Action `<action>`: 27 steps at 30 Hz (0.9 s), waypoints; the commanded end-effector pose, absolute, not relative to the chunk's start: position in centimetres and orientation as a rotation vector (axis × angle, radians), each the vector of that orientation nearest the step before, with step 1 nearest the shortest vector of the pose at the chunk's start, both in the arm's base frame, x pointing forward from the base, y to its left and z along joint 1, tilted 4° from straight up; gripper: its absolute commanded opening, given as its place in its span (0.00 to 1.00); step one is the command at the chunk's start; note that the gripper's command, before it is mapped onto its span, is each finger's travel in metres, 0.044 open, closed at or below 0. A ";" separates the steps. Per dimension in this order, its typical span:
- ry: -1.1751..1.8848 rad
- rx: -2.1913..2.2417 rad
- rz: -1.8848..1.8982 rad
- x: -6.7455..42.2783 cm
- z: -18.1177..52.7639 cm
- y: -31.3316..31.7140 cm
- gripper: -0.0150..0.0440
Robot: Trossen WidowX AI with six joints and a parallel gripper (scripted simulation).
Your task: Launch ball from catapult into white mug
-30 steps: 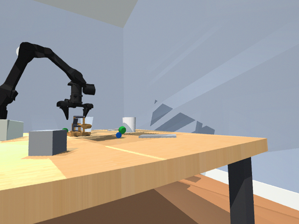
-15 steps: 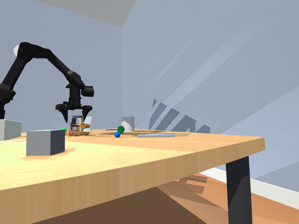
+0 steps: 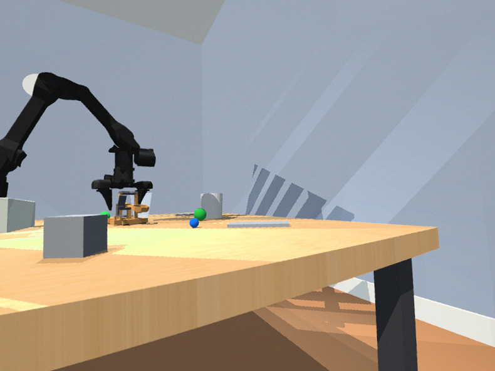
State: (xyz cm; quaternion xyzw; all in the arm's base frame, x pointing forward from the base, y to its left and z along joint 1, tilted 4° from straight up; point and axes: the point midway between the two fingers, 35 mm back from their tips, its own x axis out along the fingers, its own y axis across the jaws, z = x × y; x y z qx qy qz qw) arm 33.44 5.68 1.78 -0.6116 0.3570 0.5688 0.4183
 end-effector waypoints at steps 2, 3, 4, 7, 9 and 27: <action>0.906 -1.526 1.443 33.0 0.5 5.7 1.00; 0.906 -1.526 1.443 33.0 0.3 5.7 1.00; 0.906 -1.526 1.444 33.0 0.2 5.7 1.00; 0.906 -1.526 1.444 33.0 0.1 5.7 1.00; 0.906 -1.526 1.444 33.0 0.1 5.7 1.00; 0.901 -1.531 1.435 33.3 0.4 5.7 0.52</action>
